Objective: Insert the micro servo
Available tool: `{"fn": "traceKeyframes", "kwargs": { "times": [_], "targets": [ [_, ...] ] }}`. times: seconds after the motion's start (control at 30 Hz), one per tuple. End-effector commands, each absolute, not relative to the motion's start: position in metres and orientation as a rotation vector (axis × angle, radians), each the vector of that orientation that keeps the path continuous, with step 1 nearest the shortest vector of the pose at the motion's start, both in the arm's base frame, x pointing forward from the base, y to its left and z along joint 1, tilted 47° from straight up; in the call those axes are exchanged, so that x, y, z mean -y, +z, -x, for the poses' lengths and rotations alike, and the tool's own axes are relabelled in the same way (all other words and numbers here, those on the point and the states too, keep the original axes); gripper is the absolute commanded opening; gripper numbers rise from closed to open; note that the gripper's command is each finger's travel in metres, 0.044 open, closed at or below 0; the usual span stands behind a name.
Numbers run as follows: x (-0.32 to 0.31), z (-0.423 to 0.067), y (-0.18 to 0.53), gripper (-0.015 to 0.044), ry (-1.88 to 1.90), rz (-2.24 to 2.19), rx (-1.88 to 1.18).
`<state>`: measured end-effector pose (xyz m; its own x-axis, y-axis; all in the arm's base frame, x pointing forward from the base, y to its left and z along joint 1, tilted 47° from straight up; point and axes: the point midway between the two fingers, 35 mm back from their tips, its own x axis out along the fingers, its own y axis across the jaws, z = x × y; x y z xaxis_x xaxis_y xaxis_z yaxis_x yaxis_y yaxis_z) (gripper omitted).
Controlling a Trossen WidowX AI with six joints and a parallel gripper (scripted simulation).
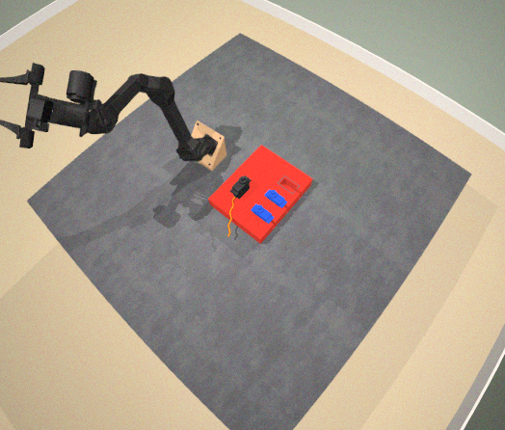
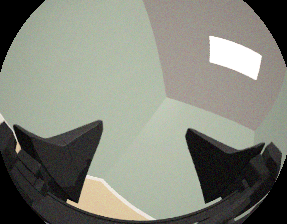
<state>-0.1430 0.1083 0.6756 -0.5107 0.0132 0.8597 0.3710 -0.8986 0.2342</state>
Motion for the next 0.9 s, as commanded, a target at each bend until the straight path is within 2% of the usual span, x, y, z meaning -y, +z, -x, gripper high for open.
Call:
{"fn": "traceKeyframes", "kwargs": {
  "times": [0.0, 0.03, 0.87],
  "targets": [
    [-0.108, 0.143, 0.676, 0.0426, -2.49, 1.423, 0.586],
    [-0.106, 0.142, 0.676, 0.044, -2.485, 1.423, 0.585],
    [0.003, 0.074, 0.689, 0.044, -1.995, 1.319, 0.573]
  ]
}}
